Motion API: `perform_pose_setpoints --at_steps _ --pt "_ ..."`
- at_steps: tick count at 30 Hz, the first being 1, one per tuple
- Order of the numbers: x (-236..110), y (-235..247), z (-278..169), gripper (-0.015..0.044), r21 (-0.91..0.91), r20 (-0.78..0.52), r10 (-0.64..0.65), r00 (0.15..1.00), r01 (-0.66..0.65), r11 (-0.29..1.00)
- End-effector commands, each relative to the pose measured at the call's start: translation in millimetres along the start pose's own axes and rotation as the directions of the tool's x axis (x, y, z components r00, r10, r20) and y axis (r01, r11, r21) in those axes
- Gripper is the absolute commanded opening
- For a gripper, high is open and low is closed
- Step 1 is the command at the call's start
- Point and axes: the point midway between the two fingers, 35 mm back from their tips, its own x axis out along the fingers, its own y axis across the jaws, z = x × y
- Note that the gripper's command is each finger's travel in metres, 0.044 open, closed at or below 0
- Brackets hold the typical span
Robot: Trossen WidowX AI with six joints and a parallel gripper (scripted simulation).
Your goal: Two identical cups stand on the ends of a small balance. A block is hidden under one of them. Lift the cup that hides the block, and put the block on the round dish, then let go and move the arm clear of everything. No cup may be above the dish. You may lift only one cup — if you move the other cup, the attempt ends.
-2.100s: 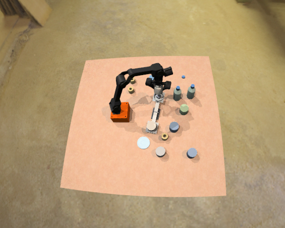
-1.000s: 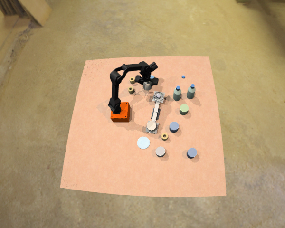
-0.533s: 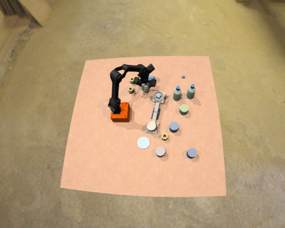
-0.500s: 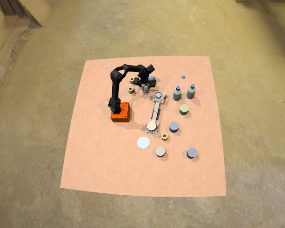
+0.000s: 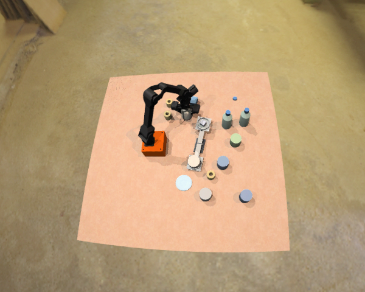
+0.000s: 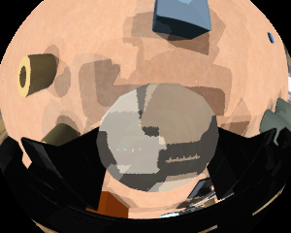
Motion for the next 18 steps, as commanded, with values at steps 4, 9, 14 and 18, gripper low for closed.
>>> perform_pose_setpoints --at_steps 4,9,14,18 --pt "1 0 0 0.0079 0.000 -0.001 0.001 1.000 -0.001 1.000" --pt "1 0 0 0.0210 0.000 -0.001 0.001 1.000 -0.001 1.000" --pt "1 0 0 0.0341 0.000 -0.001 0.001 1.000 -0.001 1.000" --pt "-11 0 0 0.0440 0.001 -0.001 0.002 1.000 -0.002 1.000"
